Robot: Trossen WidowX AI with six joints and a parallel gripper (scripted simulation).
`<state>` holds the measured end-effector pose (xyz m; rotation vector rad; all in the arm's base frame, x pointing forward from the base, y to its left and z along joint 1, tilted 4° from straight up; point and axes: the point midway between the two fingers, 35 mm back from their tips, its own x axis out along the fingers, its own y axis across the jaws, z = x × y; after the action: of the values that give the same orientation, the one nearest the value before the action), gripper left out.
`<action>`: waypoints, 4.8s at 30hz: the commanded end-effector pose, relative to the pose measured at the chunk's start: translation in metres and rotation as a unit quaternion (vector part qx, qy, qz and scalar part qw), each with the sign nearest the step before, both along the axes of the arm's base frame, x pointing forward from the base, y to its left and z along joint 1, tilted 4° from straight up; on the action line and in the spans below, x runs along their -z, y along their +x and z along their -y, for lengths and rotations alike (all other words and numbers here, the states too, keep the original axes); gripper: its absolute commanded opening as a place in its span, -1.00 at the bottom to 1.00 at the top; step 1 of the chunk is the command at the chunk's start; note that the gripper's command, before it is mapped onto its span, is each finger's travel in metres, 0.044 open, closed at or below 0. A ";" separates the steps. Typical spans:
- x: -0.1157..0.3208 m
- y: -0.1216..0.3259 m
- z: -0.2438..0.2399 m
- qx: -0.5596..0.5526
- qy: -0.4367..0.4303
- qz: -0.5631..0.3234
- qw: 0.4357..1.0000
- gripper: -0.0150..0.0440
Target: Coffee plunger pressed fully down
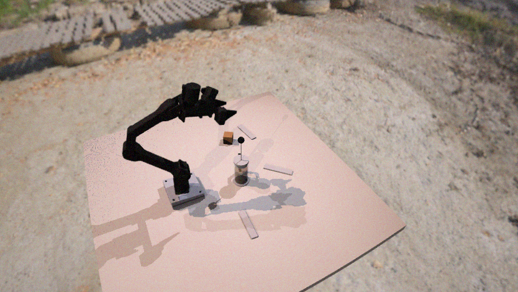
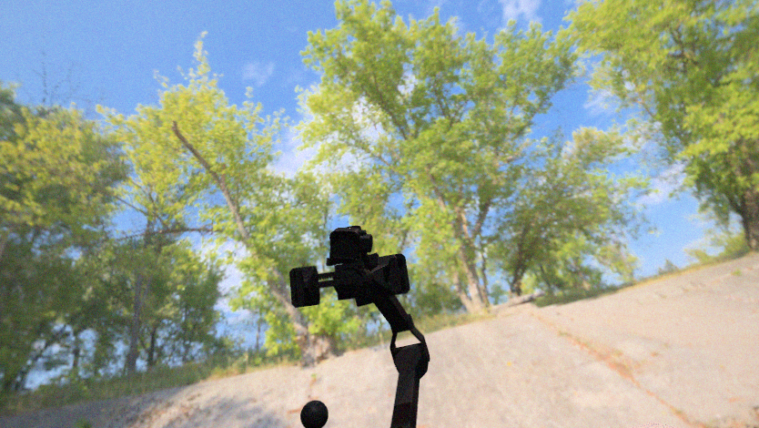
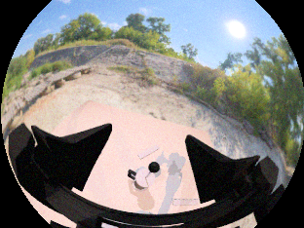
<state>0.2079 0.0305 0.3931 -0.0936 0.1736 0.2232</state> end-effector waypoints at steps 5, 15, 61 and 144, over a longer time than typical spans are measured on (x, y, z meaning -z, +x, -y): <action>0.066 0.011 0.028 0.087 0.031 -0.142 0.986 1.00; 0.121 0.014 0.029 0.092 0.033 -0.142 0.985 1.00; 0.138 0.049 0.027 0.093 0.033 -0.141 0.985 -0.09; 0.228 0.080 0.021 0.093 0.034 -0.140 0.985 -0.09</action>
<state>0.2879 0.0093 0.1796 0.0122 0.4043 0.0553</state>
